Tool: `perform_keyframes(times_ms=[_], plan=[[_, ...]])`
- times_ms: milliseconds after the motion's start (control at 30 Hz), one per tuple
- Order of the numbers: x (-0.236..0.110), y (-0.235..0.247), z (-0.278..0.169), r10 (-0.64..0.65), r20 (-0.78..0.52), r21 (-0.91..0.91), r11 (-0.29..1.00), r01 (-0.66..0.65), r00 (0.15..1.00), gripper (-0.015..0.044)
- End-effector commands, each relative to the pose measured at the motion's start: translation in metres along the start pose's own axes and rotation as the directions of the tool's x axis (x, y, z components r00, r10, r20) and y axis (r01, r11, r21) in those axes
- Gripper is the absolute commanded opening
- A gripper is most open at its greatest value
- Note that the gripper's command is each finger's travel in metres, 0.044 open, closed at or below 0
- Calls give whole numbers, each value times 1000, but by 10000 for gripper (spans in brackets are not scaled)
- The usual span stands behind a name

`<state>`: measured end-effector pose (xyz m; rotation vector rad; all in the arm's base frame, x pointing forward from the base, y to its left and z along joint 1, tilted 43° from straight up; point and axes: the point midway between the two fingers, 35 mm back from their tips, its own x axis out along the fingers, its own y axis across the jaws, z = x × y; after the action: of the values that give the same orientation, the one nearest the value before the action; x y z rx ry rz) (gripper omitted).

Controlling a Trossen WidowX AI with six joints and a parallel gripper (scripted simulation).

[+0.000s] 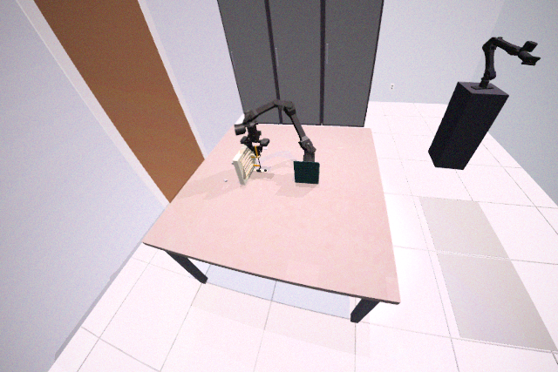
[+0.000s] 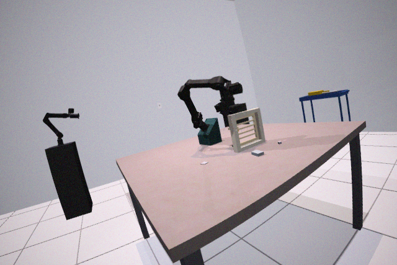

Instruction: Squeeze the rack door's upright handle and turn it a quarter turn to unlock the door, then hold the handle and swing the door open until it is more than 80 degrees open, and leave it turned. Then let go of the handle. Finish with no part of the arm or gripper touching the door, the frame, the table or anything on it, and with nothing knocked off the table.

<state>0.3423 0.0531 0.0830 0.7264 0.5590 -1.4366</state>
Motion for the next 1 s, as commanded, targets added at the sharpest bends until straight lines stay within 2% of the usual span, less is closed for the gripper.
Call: perform_keyframes(times_ms=[0,200,400,700,967], plan=[[2,2,0,2,3,-180,984,-2,1000,294],[2,2,0,2,3,-460,888,-1,1000,294],[2,2,0,2,2,-700,714,0,1000,294],[2,2,0,2,1,-940,342,1,1000,294],[2,2,0,2,2,-999,-47,2,1000,294]])
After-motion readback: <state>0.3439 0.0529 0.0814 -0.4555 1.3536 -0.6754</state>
